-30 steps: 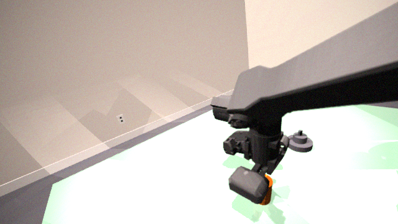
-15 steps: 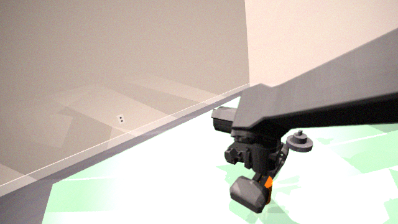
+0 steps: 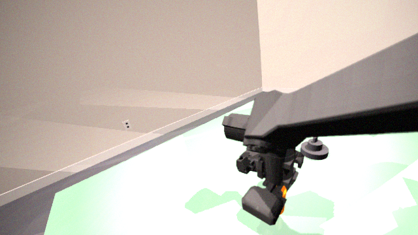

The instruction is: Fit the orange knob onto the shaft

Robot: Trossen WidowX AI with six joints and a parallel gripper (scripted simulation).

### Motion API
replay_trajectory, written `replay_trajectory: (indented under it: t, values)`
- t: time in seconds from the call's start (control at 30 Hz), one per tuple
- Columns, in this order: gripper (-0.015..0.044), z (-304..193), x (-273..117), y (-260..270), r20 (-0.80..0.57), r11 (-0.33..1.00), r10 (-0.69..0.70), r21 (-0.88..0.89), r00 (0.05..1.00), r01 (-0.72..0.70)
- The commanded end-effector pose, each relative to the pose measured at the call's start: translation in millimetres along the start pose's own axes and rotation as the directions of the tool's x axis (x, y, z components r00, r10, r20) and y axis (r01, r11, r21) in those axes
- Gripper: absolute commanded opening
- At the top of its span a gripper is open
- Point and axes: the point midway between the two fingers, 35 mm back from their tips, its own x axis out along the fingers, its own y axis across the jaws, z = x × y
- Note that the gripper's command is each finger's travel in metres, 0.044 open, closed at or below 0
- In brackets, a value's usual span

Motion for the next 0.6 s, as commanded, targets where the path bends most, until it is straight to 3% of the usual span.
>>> replay_trajectory:
  t: [0.0, 0.2, 0.57]
  values:
    - [0.0144, 0, 0, 0, 0.001, 1.000, 0.002, 0.002, 1.000, -0.002]
    - [0.0000, 4, -20, -4, 0.002, 1.000, -0.008, 0.002, 1.000, 0.008]
    - [0.0000, 5, -87, -12, -0.001, 1.000, -0.018, 0.004, 1.000, 0.018]
